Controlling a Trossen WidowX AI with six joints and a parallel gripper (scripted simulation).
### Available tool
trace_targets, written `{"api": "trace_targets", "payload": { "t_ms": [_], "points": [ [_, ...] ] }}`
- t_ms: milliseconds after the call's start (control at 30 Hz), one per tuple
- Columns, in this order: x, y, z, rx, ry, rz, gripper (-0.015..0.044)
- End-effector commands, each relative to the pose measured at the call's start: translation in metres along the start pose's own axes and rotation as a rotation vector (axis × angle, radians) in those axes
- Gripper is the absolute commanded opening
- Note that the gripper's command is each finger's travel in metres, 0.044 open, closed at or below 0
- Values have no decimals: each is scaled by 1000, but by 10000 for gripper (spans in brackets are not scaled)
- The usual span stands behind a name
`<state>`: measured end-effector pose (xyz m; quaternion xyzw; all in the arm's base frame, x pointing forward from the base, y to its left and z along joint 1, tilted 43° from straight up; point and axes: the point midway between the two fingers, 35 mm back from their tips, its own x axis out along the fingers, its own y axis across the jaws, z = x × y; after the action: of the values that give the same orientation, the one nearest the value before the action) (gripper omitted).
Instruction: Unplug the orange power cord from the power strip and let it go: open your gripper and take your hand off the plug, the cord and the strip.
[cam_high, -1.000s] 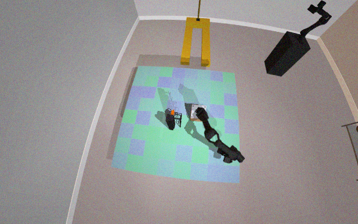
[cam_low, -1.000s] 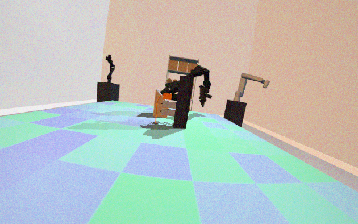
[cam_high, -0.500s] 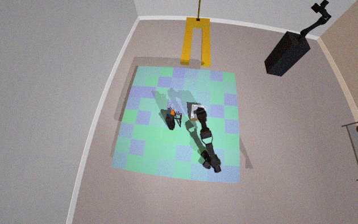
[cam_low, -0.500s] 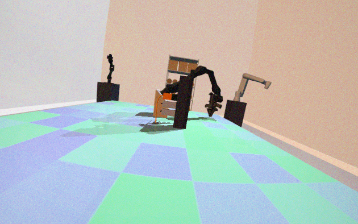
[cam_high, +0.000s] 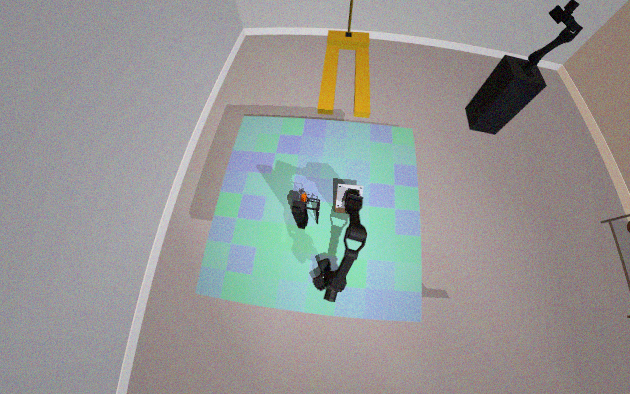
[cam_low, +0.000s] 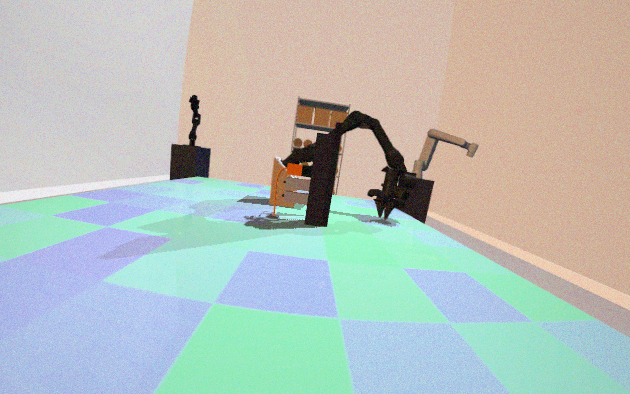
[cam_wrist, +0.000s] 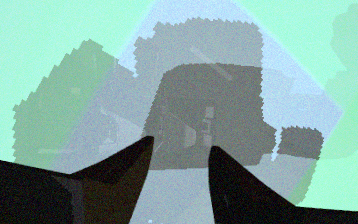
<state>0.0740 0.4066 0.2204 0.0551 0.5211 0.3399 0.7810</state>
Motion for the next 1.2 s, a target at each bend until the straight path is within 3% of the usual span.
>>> {"api": "trace_targets", "payload": {
  "t_ms": [0, 633, 967, 1167],
  "points": [
    [19, -50, 36, 110, 12, -74, 160],
    [54, -295, 145, 326, 22, -186, 160],
    [1, -449, 93, 1009, 109, -254, 160],
    [-38, -487, 26, 1561, 215, -203, 160]
  ]
}}
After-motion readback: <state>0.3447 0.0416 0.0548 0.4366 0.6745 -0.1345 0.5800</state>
